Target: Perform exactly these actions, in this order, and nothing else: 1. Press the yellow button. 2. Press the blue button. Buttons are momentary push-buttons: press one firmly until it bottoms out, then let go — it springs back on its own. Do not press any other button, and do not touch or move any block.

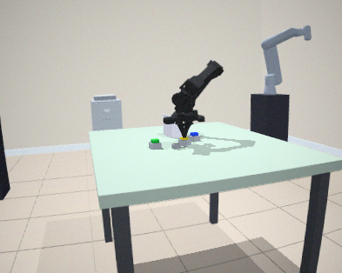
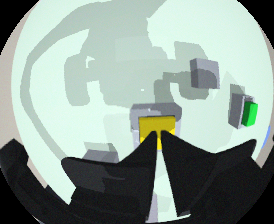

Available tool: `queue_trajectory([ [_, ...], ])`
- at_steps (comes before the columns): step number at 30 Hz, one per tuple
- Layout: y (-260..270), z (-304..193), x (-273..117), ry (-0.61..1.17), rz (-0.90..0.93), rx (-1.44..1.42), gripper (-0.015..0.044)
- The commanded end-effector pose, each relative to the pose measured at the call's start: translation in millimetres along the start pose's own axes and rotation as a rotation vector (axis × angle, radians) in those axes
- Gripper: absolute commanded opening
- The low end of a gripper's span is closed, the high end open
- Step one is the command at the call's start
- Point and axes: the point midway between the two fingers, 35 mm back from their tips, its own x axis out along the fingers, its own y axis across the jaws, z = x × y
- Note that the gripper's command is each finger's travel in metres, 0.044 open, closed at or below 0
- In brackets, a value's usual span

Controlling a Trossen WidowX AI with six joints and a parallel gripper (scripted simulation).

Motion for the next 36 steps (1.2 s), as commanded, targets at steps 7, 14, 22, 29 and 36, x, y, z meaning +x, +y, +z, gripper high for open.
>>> queue_trajectory([
  [7, 0.2, -0.4, -32.2, 0.003, 0.002, 0.005, 0.0020],
  [14, -0.9, 1.4, -54.7, 0.003, 0.000, 0.005, 0.0020],
  [22, -0.3, -0.2, -93.9, 0.004, 0.000, 0.005, 0.0020],
  [29, 45.1, -35.7, -97.8, 0.006, 0.002, 0.007, 0.0020],
  [36, 75.4, -66.1, -94.1, 0.007, 0.004, 0.008, 0.0020],
])
